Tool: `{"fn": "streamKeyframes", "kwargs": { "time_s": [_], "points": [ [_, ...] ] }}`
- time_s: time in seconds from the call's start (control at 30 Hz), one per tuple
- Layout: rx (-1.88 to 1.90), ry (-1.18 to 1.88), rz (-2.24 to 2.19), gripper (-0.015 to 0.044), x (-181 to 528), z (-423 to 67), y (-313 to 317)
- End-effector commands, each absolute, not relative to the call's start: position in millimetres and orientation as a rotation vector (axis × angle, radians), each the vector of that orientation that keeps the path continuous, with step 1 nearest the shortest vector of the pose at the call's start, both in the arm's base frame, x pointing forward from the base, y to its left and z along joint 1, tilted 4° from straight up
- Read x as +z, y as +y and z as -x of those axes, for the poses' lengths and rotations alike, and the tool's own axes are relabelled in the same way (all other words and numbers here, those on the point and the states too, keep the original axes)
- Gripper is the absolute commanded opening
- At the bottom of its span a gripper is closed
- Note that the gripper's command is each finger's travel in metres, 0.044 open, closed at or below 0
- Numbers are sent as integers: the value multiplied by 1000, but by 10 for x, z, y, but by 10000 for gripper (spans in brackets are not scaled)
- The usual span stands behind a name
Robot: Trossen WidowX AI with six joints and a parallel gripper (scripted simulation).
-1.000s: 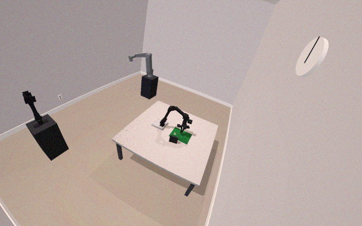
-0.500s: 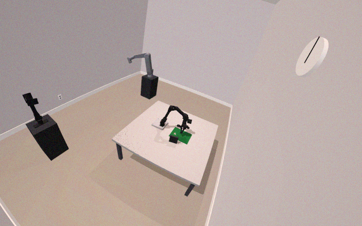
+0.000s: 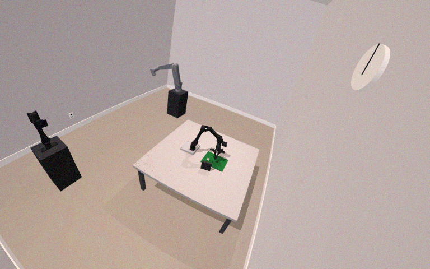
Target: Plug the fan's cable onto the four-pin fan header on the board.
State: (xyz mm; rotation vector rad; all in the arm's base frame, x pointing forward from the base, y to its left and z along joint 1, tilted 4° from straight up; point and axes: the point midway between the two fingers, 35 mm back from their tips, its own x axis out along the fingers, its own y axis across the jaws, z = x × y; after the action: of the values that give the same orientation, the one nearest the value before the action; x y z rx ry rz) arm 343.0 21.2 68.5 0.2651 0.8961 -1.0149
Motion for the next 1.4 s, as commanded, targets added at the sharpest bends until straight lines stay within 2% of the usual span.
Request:
{"fn": "streamKeyframes", "kwargs": {
  "time_s": [0.0, 1.37],
  "points": [
    [-1022, 838, -231, 0, 662, -3405, 224],
    [-945, 220, -65, 0, 826, -3208, 479]
  ]
}}
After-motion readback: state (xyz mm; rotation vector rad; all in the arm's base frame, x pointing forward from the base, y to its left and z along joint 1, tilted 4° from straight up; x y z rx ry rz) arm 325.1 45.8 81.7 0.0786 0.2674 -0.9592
